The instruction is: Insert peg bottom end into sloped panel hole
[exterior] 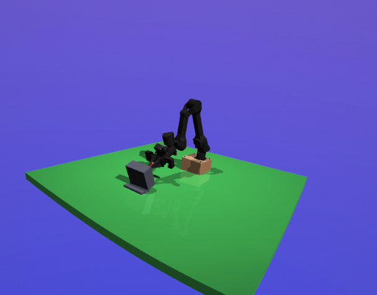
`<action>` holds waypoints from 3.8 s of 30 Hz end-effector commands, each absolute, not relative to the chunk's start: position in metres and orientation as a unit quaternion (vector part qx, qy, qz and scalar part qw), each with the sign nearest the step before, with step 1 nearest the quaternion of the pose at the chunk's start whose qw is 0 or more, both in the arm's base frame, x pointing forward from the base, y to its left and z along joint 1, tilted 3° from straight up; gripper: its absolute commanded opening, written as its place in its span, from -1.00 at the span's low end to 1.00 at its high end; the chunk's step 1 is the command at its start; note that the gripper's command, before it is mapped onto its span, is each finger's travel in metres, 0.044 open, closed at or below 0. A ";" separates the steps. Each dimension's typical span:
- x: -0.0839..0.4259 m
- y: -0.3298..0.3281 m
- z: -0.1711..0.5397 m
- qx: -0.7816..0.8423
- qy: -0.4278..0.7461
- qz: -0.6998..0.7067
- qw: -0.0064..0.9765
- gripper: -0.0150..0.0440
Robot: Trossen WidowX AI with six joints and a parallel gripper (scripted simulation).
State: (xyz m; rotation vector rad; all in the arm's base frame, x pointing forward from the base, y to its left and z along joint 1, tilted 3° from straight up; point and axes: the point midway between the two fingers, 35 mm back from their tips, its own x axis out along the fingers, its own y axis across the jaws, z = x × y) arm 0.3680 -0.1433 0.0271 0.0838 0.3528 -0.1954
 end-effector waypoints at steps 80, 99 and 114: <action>0.393 -0.149 0.019 0.040 0.174 -0.096 0.979 -0.05; 0.383 -0.148 0.025 0.040 0.174 -0.096 0.979 1.00; 0.368 -0.147 0.034 0.041 0.174 -0.097 0.979 1.00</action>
